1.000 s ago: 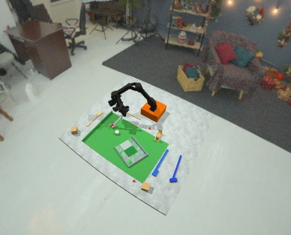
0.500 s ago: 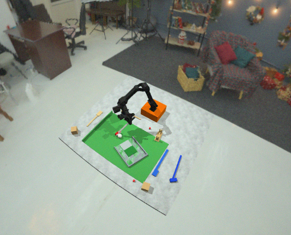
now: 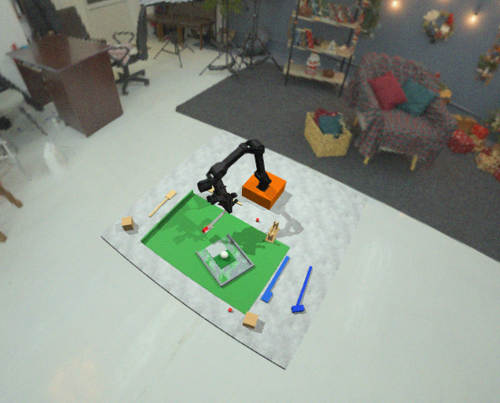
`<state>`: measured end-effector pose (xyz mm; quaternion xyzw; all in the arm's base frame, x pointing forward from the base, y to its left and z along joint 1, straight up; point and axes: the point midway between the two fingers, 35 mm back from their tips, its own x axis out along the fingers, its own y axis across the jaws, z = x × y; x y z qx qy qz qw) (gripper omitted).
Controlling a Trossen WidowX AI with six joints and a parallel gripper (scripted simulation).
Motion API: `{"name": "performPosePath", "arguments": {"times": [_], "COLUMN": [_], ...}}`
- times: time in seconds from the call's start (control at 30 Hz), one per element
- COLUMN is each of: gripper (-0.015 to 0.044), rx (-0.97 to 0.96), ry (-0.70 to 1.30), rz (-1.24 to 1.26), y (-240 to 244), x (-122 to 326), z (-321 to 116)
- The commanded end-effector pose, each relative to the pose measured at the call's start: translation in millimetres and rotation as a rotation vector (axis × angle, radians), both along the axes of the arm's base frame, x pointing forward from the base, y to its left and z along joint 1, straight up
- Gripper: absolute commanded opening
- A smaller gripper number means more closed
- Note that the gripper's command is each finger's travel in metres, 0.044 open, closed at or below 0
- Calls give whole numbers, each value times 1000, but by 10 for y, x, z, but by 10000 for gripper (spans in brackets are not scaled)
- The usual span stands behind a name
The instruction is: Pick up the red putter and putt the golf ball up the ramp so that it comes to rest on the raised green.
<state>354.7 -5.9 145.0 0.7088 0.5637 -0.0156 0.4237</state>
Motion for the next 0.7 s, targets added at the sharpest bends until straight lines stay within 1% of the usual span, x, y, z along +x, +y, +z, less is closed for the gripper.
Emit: {"name": "performPosePath", "arguments": {"times": [0.0, 0.07, 0.67], "gripper": [0, 0, 0], "rx": [2, -3, -3], "ry": [-9, -11, -11], "rz": [-2, 1, 1], "y": [33, 19, 19], "x": [0, 6, 6], "z": [148, 84, 84]}}
